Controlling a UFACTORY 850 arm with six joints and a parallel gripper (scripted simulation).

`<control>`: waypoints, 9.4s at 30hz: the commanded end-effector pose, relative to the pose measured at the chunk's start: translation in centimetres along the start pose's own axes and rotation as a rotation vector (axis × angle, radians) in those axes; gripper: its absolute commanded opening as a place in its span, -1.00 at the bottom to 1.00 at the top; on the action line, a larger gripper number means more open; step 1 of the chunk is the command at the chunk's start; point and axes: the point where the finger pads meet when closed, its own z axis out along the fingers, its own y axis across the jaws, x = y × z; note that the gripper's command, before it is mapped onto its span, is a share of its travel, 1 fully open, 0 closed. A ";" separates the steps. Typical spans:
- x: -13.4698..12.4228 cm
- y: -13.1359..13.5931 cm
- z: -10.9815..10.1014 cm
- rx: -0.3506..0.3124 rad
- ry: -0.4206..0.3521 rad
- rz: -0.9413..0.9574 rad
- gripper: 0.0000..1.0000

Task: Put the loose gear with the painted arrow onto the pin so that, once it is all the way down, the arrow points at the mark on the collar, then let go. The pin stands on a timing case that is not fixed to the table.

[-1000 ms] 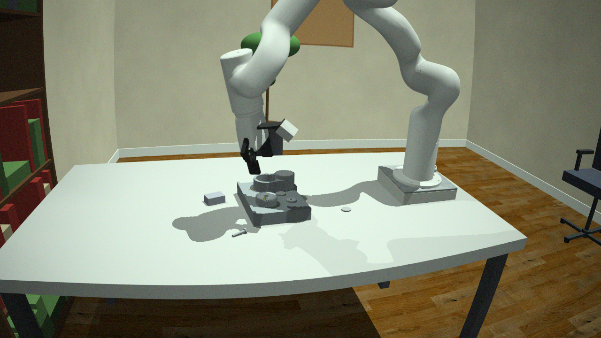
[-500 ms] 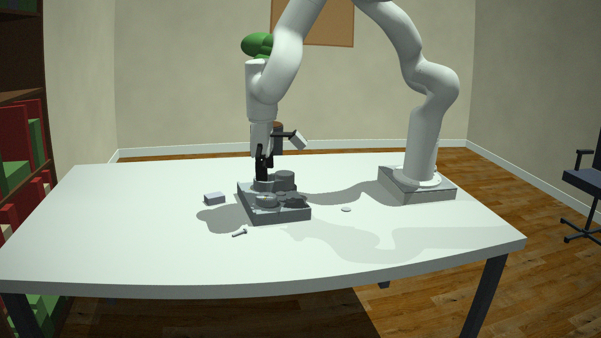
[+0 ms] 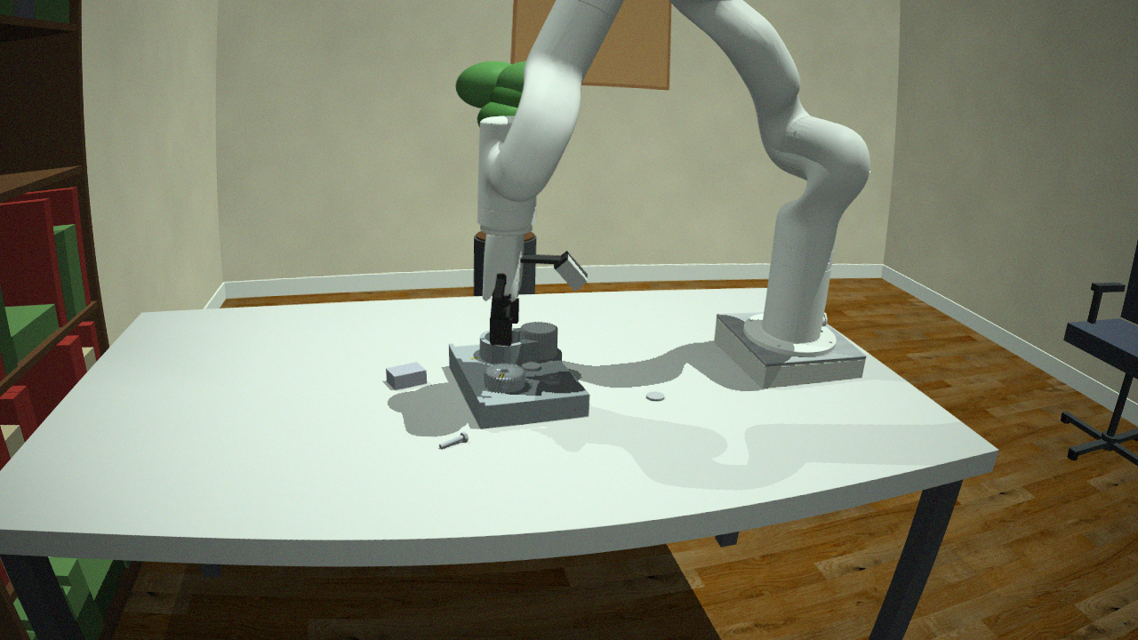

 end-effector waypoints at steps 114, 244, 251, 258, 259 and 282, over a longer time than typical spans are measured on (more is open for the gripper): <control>-0.1 -0.1 0.0 -0.002 0.007 2.612 0.87; -0.1 0.0 4.8 -0.001 0.005 2.617 0.87; -0.1 0.1 5.5 -0.001 0.005 2.617 0.87; -0.1 0.1 6.0 -0.001 0.005 2.617 0.87; -0.1 0.1 6.1 -0.001 0.005 2.617 0.87; -0.1 0.1 7.7 -0.001 0.005 2.617 0.87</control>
